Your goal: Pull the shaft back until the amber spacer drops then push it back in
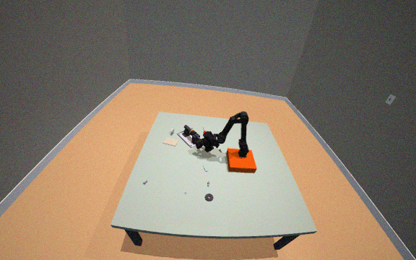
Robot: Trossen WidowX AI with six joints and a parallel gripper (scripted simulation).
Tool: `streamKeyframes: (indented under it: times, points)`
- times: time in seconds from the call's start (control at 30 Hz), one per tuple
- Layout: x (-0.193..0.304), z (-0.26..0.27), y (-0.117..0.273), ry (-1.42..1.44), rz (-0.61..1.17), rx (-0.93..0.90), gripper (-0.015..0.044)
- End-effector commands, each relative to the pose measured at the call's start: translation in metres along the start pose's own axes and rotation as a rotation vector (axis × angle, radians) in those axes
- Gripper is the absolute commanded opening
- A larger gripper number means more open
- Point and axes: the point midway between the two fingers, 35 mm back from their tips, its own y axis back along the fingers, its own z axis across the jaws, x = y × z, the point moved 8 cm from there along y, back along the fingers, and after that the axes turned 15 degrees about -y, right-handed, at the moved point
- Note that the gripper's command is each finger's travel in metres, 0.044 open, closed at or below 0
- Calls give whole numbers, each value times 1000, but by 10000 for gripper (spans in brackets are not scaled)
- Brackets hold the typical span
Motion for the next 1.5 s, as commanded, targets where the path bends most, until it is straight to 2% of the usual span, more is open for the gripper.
streamKeyframes:
  times: [0.0,1.47]
  points:
    - [-1,1,1,-2,0,-1,0]
    - [-3,1,4,-2,-1,-1,0]
